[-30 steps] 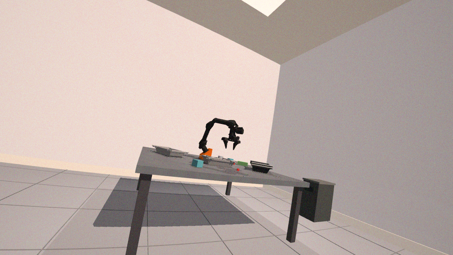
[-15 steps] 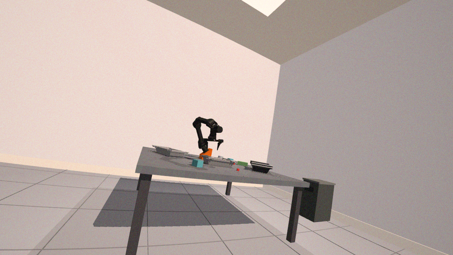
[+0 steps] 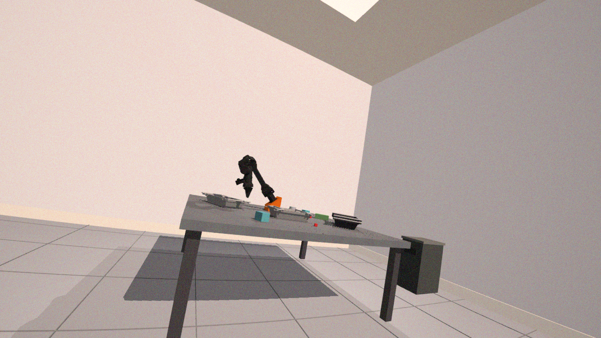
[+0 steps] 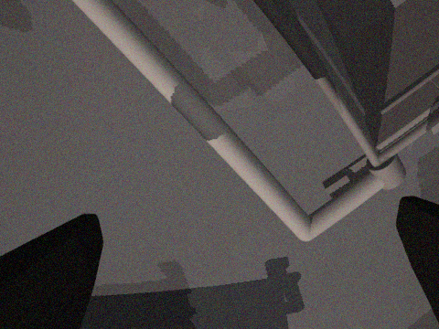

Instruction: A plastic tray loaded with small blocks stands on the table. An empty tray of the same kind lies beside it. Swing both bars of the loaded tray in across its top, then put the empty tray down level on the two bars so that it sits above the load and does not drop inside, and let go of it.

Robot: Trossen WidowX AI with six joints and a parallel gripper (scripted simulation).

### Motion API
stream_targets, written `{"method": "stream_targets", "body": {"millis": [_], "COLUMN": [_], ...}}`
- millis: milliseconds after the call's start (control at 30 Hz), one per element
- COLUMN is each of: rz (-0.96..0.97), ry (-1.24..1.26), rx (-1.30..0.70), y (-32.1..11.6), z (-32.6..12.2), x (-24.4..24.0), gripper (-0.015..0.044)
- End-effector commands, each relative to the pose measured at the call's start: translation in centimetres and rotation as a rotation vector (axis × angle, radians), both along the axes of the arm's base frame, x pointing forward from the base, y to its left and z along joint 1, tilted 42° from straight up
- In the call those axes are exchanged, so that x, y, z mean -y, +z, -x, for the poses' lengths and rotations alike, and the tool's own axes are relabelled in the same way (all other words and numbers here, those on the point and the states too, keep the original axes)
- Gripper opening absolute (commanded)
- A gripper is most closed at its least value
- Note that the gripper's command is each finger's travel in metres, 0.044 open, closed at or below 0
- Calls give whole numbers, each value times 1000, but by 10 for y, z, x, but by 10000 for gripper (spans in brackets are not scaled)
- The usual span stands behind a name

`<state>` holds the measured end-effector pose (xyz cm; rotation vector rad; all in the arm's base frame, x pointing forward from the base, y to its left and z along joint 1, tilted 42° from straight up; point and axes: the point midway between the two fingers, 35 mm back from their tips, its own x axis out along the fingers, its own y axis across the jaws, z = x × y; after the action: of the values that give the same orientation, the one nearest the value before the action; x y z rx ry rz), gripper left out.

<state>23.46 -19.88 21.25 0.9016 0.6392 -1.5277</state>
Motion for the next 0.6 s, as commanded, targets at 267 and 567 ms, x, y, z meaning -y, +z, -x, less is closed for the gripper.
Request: {"method": "stream_targets", "body": {"millis": [267,567], "rz": [203,203], "ry": [-713,-713], "rx": [524,524], "y": [41,41], "z": [160,160], "x": [16,17], "gripper": [440,440]}}
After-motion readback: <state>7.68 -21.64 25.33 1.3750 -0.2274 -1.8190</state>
